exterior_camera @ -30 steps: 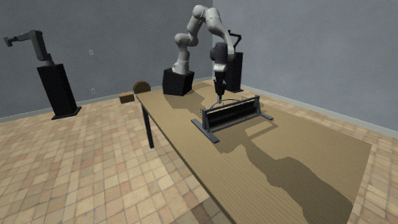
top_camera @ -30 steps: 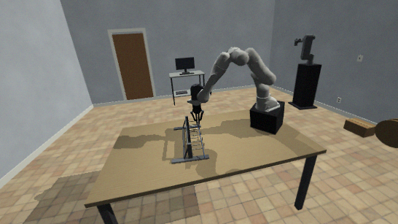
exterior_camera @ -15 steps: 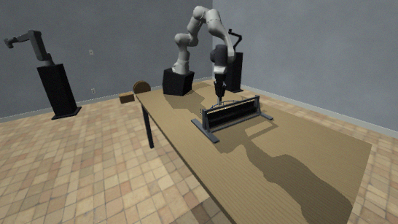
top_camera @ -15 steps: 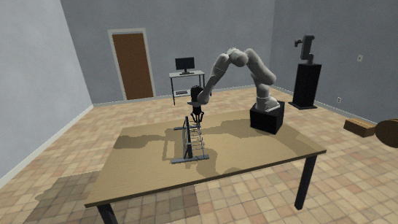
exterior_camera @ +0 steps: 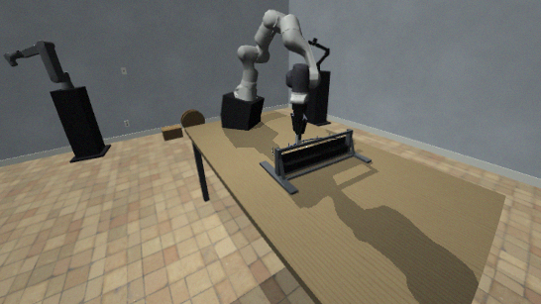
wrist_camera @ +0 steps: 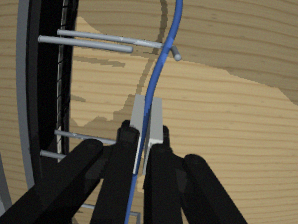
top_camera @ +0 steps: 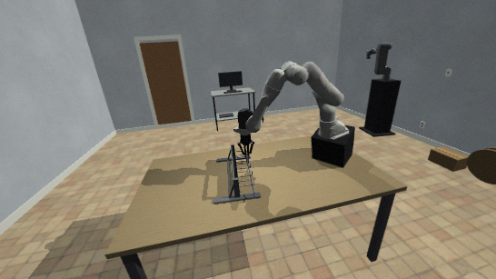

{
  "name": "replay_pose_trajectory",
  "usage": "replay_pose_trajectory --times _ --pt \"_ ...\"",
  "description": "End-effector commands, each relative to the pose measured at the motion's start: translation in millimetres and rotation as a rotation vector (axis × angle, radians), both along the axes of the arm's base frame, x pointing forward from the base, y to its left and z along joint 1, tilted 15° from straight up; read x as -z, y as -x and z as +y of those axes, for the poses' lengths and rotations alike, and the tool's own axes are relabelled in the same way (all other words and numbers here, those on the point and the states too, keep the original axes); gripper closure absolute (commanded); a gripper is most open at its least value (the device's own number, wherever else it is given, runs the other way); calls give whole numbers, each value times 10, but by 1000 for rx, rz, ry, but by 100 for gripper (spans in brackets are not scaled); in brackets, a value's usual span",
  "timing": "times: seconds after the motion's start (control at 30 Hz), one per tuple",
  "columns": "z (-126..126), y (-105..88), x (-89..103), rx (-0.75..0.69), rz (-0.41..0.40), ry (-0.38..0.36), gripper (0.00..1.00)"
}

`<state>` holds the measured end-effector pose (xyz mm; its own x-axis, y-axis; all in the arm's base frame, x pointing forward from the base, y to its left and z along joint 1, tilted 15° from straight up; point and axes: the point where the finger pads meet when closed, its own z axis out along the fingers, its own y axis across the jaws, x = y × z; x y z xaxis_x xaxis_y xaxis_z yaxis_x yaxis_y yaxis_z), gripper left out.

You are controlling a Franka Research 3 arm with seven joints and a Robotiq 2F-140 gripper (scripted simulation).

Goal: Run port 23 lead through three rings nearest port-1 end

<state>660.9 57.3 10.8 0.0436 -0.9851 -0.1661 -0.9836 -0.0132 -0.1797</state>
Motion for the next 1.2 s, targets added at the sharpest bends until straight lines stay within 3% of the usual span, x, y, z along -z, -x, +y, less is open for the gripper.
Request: replay_pose_trajectory --times 0.0,1.17 --pt "-13 -36 26 -1 -9 1 100" --pt "16 -67 190 -1 -9 1 100"
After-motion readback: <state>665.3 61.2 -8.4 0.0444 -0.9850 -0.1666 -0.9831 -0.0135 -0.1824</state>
